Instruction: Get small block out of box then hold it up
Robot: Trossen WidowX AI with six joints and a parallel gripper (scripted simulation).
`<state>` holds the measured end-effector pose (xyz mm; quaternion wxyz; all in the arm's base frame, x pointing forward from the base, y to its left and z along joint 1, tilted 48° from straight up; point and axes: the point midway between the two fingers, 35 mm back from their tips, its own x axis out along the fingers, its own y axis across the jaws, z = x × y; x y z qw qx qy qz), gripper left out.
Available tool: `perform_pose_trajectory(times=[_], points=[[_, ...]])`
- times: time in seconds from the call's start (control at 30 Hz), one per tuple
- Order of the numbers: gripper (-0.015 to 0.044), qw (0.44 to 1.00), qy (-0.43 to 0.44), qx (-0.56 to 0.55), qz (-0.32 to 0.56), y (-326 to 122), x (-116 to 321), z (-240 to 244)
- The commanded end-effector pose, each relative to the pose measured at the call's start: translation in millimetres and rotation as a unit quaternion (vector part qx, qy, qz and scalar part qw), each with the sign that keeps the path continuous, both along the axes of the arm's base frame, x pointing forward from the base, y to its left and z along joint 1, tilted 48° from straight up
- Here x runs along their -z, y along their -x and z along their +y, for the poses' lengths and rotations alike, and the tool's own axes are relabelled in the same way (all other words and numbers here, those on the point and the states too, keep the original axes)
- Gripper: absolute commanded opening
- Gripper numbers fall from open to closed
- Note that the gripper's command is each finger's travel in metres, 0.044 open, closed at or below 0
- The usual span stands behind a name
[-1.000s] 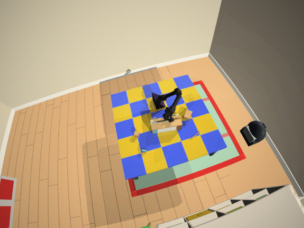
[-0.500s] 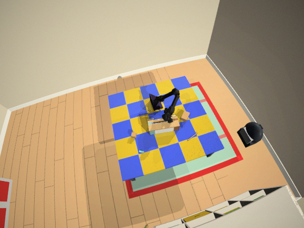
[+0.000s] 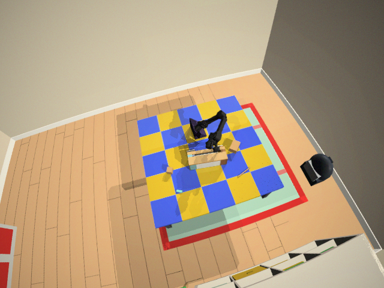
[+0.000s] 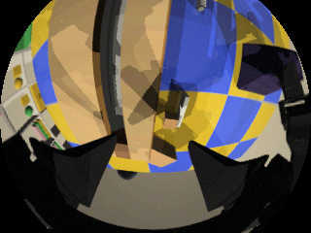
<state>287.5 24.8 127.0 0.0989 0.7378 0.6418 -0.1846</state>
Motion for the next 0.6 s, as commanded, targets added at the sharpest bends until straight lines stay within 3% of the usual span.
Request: perform_pose_trajectory(times=[0.0, 0.07, 0.13, 0.2, 0.33, 0.43, 0.57], points=[[0.0400, 1.000, 0.000, -0.006, 0.000, 2, -6, -6], [0.0400, 1.000, 0.000, 0.000, 0.000, 1, -3, -4], [0.0348, 0.999, 0.007, -0.012, -0.028, 1, -4, -3], [0.0295, 0.993, 0.027, -0.048, -0.105, 3, -6, -1], [0.0285, 0.953, 0.070, -0.127, -0.267, 7, -10, 2], [0.0285, 0.895, 0.102, -0.191, -0.389, 9, -13, 5], [0.0285, 0.754, 0.148, -0.295, -0.568, 13, -19, 9]])
